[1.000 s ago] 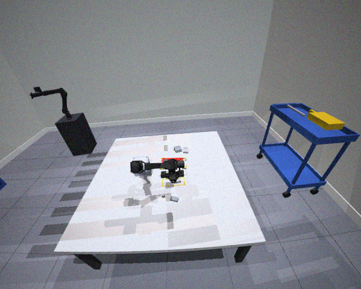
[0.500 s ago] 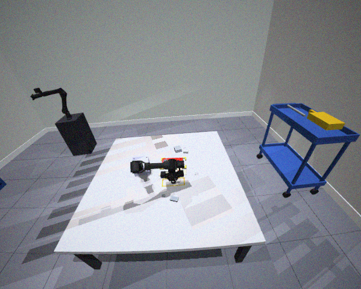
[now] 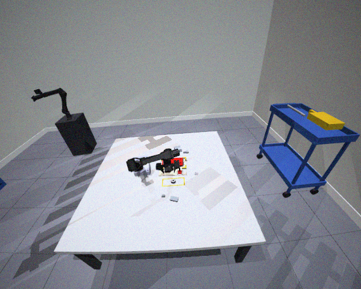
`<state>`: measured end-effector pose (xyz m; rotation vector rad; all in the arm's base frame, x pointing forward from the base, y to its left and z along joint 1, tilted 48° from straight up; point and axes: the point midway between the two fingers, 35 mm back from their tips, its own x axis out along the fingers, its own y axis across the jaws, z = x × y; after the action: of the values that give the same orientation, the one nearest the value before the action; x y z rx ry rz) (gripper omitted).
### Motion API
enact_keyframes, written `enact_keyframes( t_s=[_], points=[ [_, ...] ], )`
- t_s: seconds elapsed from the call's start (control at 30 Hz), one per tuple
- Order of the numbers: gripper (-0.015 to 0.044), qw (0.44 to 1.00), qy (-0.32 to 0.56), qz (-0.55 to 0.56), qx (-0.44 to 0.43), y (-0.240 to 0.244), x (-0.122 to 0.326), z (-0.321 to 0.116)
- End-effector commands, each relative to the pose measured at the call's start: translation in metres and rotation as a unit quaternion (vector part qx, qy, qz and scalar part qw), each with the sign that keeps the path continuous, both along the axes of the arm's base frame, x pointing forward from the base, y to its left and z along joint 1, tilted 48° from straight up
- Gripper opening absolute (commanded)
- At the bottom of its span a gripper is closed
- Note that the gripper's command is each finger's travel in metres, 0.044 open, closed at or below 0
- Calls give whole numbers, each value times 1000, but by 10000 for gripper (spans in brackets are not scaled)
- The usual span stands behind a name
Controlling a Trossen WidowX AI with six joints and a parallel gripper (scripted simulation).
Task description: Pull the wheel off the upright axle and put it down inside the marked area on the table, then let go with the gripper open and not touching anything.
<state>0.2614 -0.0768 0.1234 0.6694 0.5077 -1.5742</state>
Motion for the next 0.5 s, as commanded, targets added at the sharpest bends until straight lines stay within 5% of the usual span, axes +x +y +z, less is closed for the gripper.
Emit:
enact_keyframes(
  t_s=[0.0,0.47],
  points=[
    [440,1000,4,0,-1,29,-33,0],
    [440,1000,5,-2,-5,38,-48,2]
  ],
)
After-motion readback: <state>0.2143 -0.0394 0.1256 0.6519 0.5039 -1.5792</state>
